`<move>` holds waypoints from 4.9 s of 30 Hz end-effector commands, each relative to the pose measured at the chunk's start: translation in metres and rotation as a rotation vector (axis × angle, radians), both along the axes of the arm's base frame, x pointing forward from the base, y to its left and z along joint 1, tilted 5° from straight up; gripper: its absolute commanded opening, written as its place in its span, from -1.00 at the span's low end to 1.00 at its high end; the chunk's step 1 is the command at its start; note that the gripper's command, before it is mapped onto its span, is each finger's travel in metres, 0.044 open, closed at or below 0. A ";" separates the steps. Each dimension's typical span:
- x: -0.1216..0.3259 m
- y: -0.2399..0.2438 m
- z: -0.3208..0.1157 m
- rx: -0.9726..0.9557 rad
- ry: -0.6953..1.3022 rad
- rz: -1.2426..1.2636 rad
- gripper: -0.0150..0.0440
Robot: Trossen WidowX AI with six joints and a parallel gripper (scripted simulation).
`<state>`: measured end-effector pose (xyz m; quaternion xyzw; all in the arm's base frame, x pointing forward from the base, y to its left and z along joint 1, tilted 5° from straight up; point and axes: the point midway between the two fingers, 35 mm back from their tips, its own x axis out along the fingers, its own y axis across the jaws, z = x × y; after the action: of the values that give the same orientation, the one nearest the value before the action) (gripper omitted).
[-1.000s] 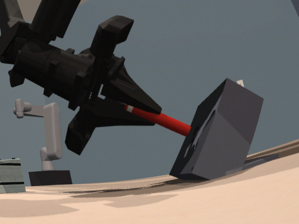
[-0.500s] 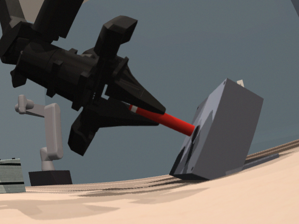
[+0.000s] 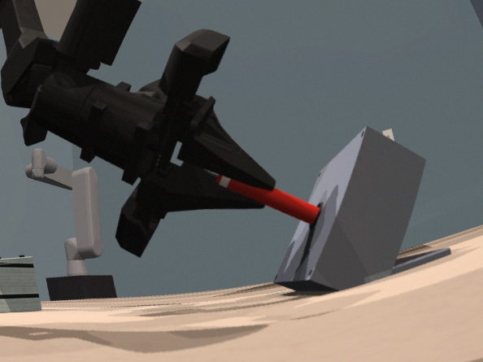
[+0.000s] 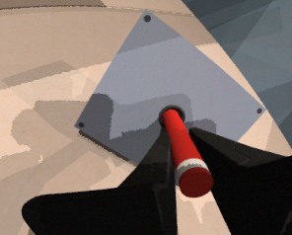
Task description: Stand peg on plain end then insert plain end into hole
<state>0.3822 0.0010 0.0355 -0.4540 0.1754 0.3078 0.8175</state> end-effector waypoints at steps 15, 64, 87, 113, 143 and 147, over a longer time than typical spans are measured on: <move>0.007 0.003 -0.007 0.003 0.002 -0.006 -0.49; 0.017 0.007 -0.013 0.001 -0.001 0.000 0.22; 0.005 -0.001 -0.001 -0.001 0.002 -0.002 1.00; -0.014 -0.014 0.017 -0.001 0.004 -0.005 1.00; -0.038 -0.029 0.038 0.000 0.005 -0.010 1.00; -0.041 -0.031 0.040 0.000 0.005 -0.011 1.00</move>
<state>0.3445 -0.0291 0.0730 -0.4499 0.1828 0.3038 0.8197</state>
